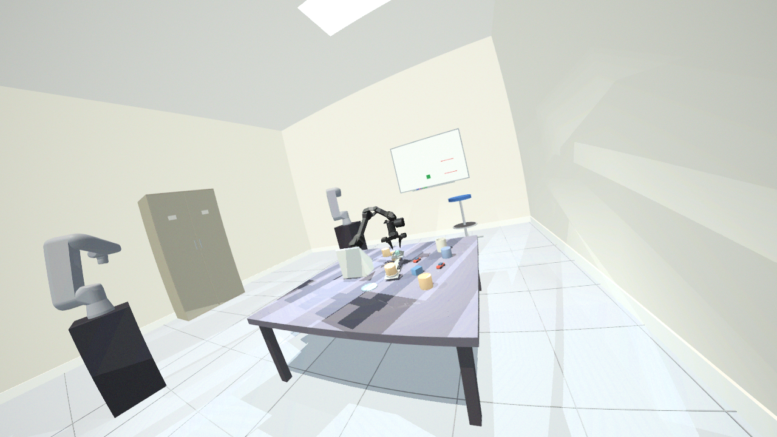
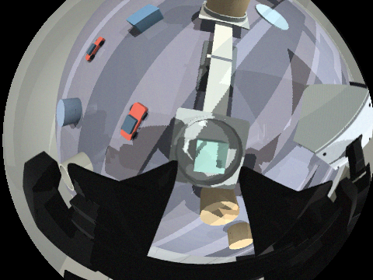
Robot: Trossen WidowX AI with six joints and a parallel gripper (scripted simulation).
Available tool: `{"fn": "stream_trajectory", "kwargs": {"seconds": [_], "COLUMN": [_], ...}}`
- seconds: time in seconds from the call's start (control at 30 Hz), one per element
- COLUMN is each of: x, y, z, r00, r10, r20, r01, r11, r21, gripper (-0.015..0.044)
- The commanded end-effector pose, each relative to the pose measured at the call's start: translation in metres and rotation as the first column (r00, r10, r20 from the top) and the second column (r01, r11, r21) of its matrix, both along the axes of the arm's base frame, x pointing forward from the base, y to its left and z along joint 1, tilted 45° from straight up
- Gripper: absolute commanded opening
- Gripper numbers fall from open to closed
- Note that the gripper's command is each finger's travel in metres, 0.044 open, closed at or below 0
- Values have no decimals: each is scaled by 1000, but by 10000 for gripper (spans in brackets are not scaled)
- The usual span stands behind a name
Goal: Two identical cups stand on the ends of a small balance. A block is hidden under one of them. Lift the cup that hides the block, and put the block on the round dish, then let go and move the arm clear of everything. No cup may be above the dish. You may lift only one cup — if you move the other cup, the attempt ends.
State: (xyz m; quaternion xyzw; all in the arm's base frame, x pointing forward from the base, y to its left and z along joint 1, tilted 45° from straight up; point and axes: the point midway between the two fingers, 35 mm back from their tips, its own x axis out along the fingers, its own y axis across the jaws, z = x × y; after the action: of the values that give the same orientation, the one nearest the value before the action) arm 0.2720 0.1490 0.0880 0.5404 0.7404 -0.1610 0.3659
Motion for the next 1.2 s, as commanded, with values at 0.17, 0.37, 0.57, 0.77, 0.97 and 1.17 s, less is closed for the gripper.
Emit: {"fn": "stream_trajectory", "kwargs": {"seconds": [0.17, 0.37, 0.57, 0.77, 0.97, 1.17], "x": [-4, -5, -7, -8, -8, -8], "y": [11, 18, 24, 26, 26, 25], "z": [-13, -20, -26, -28, -28, -27], "r00": [1000, 1000, 1000, 1000, 1000, 1000], "r10": [0, 0, 0, 0, 0, 1], "r20": [-14, -14, -14, -14, -14, -14], "r01": [0, 0, 0, 0, 0, 0], "r11": [1000, 1000, 1000, 1000, 1000, 1000], "r21": [2, 3, 4, 4, 4, 4], "gripper": [260, 260, 260, 181, 122, 43]}}
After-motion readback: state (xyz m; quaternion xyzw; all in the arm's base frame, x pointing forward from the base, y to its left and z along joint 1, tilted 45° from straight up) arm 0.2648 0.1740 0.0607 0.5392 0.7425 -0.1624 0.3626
